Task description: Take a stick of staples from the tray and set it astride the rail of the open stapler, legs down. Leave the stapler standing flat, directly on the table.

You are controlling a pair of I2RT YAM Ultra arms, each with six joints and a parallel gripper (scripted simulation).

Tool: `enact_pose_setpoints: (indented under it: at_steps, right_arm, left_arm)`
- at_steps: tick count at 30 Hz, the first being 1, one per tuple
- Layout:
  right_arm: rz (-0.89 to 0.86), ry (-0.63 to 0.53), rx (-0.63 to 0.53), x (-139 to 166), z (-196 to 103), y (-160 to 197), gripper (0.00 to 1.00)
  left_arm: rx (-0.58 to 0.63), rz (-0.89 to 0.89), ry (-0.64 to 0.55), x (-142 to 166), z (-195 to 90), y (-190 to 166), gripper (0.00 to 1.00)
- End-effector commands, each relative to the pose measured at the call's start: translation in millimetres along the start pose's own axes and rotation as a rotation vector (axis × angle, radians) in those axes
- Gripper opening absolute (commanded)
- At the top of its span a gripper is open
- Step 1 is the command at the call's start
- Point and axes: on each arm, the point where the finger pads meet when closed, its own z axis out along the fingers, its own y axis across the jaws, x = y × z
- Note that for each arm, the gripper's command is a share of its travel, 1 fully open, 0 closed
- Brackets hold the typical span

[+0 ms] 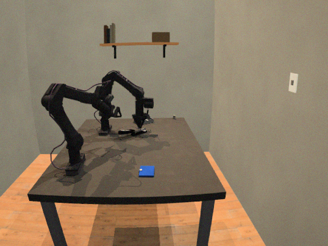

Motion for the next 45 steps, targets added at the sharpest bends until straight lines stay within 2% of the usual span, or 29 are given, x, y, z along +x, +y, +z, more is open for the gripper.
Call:
enact_pose_setpoints:
  at_steps: [1, 36, 39, 42, 43, 45]
  right_arm:
    - [-0.003, -0.028, 0.004, -7, -5, -1, 1.0]
    - [-0.003, -0.028, 0.004, -7, -5, -1, 1.0]
    - [-0.003, -0.028, 0.004, -7, -5, -1, 1.0]
    - [-0.003, -0.028, 0.004, -7, -5, -1, 1.0]
    - [-0.003, -0.028, 0.004, -7, -5, -1, 1.0]
    - [-0.003, -0.028, 0.004, -7, -5, -1, 1.0]
  left_arm:
    - [0.021, -0.021, -0.017, -3, -2, 1, 0.06]
    - [0.011, -0.016, -0.01, -2, 24, 1, 0.06]
    - [0.009, -0.023, -0.008, -3, 8, -2, 0.06]
    - [0.009, -0.023, -0.008, -3, 8, -2, 0.06]
    - [0.009, -0.023, -0.008, -3, 8, -2, 0.17]
    - [0.016, -0.022, -0.013, -6, 6, -1, 0.18]
